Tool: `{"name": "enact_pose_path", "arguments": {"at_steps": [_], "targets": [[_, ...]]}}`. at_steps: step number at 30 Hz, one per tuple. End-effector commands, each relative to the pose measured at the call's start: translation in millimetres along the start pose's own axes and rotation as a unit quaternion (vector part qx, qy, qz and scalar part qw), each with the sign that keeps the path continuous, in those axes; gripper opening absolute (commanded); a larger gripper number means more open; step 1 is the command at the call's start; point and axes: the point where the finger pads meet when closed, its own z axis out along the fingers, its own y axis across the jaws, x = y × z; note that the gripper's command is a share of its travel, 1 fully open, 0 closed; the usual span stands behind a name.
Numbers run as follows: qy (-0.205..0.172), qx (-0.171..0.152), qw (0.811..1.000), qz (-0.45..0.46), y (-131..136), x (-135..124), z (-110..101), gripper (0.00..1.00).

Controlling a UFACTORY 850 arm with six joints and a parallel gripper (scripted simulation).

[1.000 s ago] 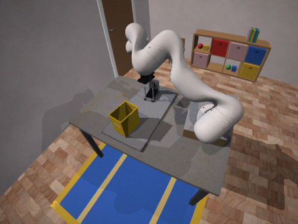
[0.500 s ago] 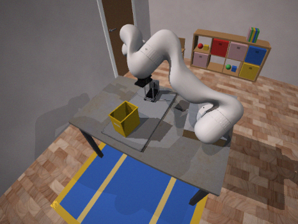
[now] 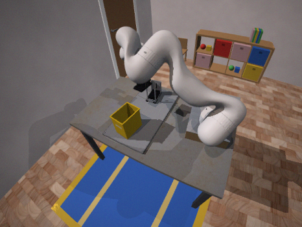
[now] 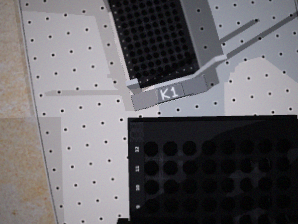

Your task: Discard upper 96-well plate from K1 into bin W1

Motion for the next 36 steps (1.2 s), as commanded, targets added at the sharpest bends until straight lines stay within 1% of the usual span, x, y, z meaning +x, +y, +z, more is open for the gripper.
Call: {"name": "enact_pose_path", "arguments": {"at_steps": [1,4,19,21,36], "targets": [[0.0,0.001,1.0,0.0,1.7,-16.2,-0.5,0.0],[0.0,0.001,1.0,0.0,2.2,-19.5,-0.4,0.0],[0.0,0.001,1.0,0.0,9.8,-68.9,1.8,0.0],[0.0,0.001,1.0,0.0,9.8,-68.9,1.8,0.0],[0.0,0.001,1.0,0.0,17.4,-118.3,3.9,0.0]]}}
